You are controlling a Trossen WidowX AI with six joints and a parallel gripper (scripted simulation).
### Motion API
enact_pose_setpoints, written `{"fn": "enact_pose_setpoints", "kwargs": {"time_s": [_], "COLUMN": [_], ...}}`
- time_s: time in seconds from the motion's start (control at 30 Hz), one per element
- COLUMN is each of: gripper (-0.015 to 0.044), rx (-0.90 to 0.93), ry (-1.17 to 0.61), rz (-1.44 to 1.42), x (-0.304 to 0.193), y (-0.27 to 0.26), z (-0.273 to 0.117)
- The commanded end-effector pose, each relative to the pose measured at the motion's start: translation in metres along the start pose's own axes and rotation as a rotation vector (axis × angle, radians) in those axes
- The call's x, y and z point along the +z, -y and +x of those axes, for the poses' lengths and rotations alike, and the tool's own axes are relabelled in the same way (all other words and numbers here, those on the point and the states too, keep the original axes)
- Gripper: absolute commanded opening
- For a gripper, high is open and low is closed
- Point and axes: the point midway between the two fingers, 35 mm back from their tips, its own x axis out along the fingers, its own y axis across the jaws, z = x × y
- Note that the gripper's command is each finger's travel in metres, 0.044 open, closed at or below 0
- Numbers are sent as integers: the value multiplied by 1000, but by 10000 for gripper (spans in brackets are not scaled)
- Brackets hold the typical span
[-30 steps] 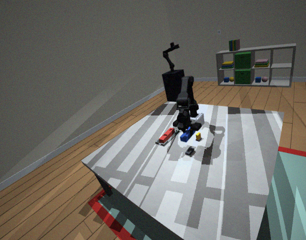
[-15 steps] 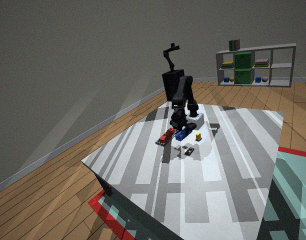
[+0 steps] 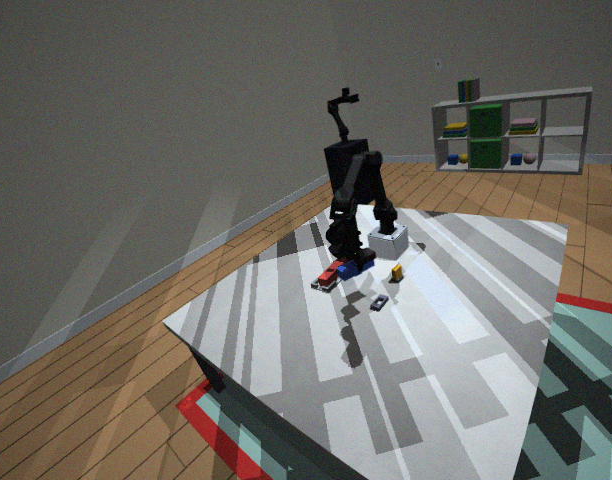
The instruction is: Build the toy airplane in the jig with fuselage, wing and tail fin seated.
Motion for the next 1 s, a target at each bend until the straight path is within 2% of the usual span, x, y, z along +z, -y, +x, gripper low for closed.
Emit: {"fn": "enact_pose_setpoints", "kwargs": {"time_s": [0.0, 0.97], "gripper": [0, 0], "rx": [2, -6], "ry": [0, 3], "rz": [87, 598], "x": [5, 23], "y": [14, 107], "z": [2, 19]}}
